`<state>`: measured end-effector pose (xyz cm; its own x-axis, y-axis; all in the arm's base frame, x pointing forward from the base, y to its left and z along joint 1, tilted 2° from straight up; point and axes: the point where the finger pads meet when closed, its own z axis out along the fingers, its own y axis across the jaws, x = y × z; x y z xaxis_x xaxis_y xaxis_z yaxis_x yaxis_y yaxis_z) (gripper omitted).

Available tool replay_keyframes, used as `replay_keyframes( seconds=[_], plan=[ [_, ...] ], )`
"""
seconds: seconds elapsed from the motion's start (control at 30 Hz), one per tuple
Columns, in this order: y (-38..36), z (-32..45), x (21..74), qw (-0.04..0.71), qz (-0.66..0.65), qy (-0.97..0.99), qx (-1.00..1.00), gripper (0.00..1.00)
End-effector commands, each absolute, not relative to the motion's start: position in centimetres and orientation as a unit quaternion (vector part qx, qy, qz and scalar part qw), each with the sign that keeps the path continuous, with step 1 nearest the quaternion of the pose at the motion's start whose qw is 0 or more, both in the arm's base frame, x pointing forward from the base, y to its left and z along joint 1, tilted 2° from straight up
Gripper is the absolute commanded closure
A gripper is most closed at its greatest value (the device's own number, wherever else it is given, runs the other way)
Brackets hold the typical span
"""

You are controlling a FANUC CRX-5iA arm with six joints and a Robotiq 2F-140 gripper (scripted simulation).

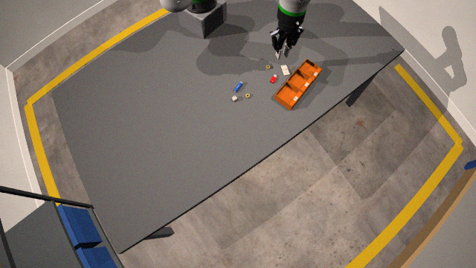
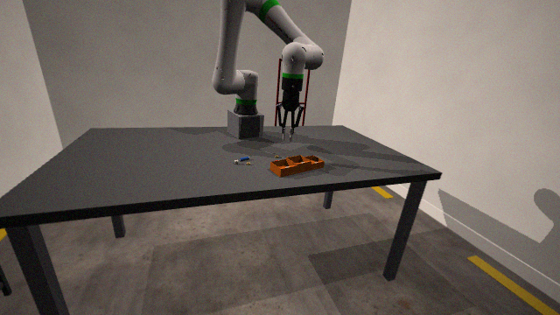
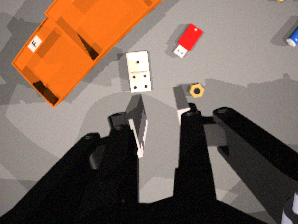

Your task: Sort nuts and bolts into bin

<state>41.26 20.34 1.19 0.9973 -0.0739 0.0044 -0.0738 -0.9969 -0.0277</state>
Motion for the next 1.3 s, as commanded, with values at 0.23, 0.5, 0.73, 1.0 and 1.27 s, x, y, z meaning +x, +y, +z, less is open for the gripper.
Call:
replay_keyframes(
  seconds=[0.23,0.5,0.73,1.0,1.27],
  plan=[
    [15.8,-2.1,38.6,0.016,-0.009,0.227,-0.974,0.81],
    [16.0,-2.1,38.7,0.015,-0.015,0.279,-0.960,0.81],
    [16.1,-2.1,38.8,0.015,-0.015,0.279,-0.960,0.81],
    [16.2,-2.1,38.8,0.015,-0.015,0.279,-0.960,0.81],
    [16.3,-2.1,38.9,0.015,-0.015,0.279,-0.960,0.81]
  ],
)
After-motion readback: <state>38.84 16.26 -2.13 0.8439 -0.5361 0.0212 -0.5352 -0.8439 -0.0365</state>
